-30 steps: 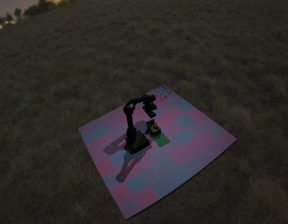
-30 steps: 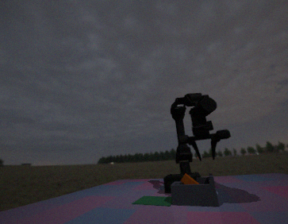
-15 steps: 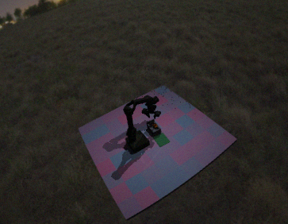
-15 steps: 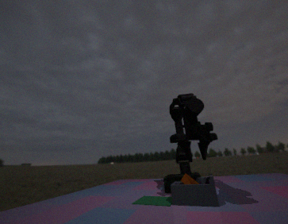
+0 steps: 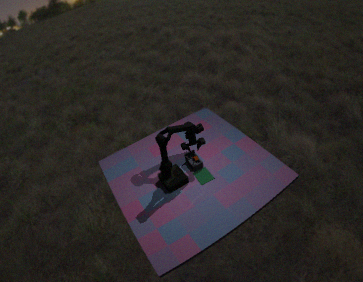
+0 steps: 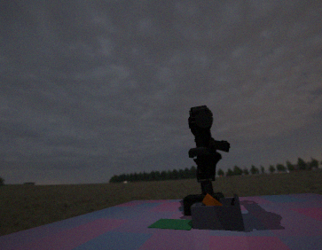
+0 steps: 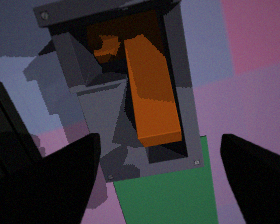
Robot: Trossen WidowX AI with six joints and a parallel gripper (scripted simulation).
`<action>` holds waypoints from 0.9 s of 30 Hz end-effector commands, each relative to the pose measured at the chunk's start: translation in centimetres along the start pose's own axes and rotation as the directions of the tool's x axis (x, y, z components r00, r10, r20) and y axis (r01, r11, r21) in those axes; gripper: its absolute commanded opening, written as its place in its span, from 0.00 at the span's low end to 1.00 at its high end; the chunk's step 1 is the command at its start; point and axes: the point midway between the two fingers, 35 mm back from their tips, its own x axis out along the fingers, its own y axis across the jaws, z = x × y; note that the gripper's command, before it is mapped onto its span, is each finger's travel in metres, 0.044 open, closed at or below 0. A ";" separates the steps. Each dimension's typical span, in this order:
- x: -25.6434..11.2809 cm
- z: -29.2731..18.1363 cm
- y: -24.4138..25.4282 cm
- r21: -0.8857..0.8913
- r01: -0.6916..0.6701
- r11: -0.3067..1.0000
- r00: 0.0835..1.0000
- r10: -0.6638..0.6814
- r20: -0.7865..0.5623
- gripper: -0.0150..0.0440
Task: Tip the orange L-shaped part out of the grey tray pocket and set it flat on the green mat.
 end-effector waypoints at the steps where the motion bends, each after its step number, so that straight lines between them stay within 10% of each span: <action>1: -0.1 -1.2 -0.1 -0.208 -0.001 0.978 1.000 -0.001 -0.008 0.73; 27: 4.6 -1.2 -0.2 -0.208 -0.001 0.978 1.000 -0.001 -0.008 0.73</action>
